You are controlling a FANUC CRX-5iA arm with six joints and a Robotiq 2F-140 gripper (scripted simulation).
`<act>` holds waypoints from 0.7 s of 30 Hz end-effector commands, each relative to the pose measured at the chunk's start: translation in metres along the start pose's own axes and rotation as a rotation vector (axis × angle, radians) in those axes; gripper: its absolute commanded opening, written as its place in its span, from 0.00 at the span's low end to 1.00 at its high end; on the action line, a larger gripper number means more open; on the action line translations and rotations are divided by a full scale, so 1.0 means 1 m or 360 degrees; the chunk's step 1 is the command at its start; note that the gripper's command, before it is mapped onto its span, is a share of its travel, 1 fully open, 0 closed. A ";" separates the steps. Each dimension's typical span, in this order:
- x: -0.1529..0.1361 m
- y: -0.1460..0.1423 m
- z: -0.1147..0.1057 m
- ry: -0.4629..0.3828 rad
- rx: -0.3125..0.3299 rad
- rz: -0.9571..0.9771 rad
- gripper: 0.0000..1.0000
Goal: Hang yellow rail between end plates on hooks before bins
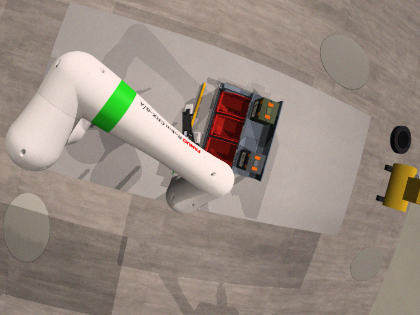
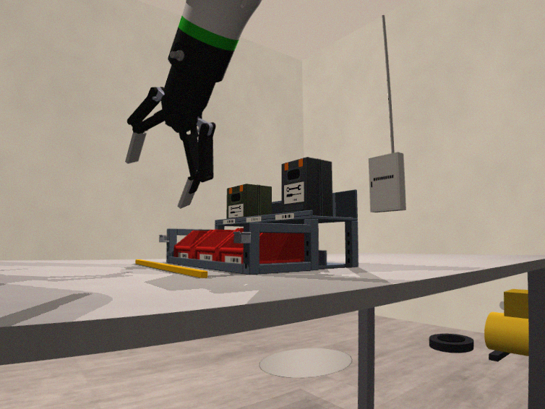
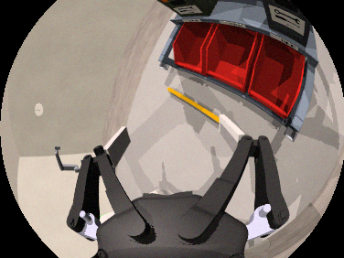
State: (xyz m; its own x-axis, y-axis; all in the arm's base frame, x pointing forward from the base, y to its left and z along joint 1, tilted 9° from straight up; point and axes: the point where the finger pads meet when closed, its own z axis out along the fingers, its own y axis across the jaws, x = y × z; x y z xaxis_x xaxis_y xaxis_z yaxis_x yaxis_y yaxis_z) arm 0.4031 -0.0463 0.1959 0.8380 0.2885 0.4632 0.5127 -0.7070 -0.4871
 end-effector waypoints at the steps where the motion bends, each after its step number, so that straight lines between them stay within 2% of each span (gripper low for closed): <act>1: 0.000 0.000 0.000 0.0000 0.0000 0.0000 1.00; 3: 0.000 0.000 0.000 0.0000 0.0000 0.0000 1.00; 8: 0.003 0.001 0.003 -0.0218 -0.0070 0.0147 1.00; 20: 0.003 0.001 0.003 -0.0218 -0.0070 0.0147 1.00; 21: 0.005 0.001 0.003 -0.0258 -0.0090 0.0175 1.00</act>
State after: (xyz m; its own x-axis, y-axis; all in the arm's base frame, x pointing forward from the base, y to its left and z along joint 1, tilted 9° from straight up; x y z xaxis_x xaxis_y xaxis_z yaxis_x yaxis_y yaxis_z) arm 0.4069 -0.0440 0.1948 0.9005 0.3044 0.3107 0.4260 -0.7612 -0.4890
